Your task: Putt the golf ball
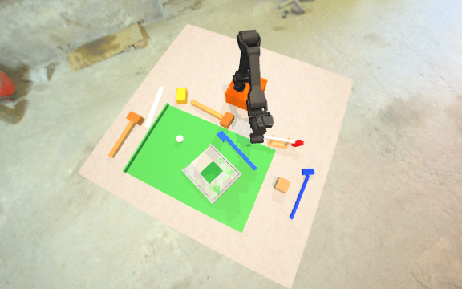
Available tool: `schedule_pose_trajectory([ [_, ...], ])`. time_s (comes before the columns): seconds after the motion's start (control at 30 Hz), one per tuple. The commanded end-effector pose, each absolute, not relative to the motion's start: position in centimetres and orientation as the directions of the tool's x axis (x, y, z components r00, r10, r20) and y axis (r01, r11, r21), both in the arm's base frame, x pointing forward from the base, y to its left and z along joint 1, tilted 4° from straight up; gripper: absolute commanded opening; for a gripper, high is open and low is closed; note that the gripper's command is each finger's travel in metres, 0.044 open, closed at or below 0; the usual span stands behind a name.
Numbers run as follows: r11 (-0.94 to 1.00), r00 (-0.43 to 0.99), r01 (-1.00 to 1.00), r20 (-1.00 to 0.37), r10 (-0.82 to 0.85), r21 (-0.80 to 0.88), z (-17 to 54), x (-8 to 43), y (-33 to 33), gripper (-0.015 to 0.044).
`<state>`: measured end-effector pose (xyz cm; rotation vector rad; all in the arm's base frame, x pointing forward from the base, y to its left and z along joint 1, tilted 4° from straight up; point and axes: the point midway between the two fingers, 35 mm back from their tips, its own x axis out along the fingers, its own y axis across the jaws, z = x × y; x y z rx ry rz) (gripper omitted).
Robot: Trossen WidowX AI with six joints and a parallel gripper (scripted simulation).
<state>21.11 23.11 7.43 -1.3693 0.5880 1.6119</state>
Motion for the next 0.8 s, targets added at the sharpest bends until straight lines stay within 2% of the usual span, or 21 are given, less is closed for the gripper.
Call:
schedule_pose_trajectory([
  [0.0,-0.361,-0.066,-0.931,-0.945,0.322,-0.058,5.2,20.8,22.2,0.0440],
  [0.77,-0.361,-0.067,-0.931,-0.944,0.322,-0.057,1.7,20.7,22.9,0.0440],
])
